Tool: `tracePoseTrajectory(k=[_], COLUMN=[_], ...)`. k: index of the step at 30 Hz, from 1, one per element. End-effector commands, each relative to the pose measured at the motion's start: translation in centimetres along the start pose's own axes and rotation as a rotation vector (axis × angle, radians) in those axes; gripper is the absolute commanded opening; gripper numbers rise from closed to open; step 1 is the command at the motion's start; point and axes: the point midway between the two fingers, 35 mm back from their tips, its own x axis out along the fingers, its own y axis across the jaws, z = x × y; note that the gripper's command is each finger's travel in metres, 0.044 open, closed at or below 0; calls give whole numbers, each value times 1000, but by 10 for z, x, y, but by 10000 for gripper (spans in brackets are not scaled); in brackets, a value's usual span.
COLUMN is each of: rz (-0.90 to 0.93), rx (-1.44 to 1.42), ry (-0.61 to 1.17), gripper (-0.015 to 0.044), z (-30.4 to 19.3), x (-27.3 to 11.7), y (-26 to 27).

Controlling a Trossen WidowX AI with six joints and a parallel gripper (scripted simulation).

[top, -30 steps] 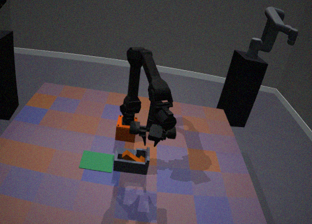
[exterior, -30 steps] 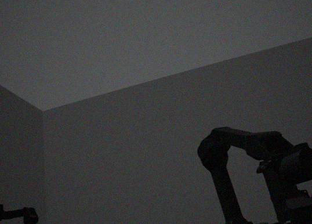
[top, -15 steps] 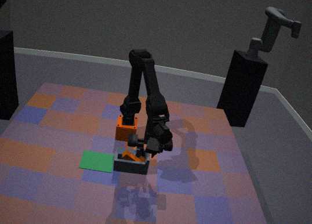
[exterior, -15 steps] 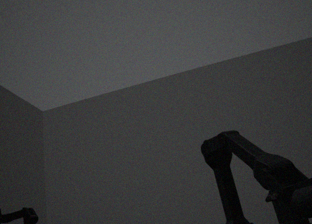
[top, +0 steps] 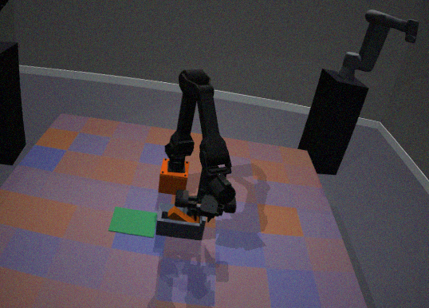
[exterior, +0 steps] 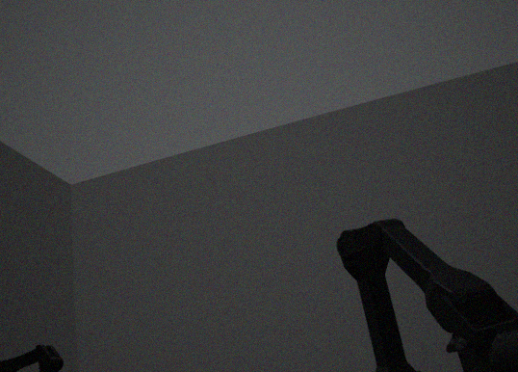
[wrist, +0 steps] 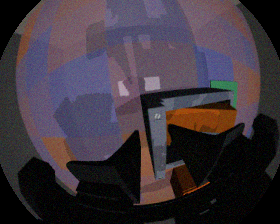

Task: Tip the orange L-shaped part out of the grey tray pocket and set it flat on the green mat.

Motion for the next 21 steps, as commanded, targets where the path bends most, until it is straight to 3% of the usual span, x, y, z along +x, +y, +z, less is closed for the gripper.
tracePoseTrajectory(k=[1, 21], rz=[-6, -6], rx=[-3, -3], ry=[3, 3], gripper=[180, 180], z=[-2, -2], x=[8, 17], y=[-2, -2])
